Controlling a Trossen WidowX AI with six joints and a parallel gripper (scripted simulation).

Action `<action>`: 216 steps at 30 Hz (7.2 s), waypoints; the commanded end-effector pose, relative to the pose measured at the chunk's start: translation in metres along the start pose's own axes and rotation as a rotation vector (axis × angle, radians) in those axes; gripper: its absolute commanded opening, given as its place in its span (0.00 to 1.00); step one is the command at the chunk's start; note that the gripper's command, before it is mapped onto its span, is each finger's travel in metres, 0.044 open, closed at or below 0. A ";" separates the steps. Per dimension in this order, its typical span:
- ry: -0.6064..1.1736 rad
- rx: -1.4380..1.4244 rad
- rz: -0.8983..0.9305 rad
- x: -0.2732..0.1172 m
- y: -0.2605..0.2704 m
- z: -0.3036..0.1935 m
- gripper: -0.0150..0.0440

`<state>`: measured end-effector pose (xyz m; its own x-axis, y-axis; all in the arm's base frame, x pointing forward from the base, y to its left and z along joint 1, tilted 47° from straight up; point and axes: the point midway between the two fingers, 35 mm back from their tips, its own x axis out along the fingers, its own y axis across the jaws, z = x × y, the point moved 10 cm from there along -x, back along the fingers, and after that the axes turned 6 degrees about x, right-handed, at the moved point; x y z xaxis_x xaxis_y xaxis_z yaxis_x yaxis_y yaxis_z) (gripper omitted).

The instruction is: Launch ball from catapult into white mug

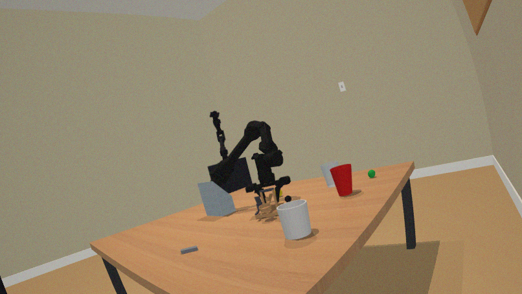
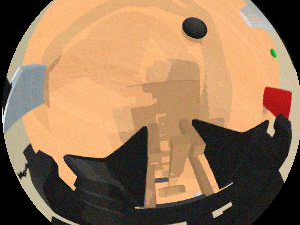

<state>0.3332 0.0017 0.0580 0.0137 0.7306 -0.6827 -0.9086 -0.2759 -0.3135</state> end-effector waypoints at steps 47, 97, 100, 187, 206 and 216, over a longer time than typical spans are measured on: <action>0.005 0.783 -0.001 -0.033 0.033 -0.116 0.25; 0.008 0.779 0.003 -0.103 0.032 -0.116 1.00; 0.010 0.788 -0.013 -0.090 0.032 -0.119 1.00; 0.008 0.902 -0.003 -0.050 0.032 -0.115 0.25; 0.004 1.555 -0.004 -0.048 0.024 -0.127 0.25; 0.004 1.579 -0.004 -0.046 0.022 -0.134 0.25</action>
<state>0.3661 -0.1196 -0.0055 0.0118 0.7317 -0.6815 -0.4195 0.6223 0.6609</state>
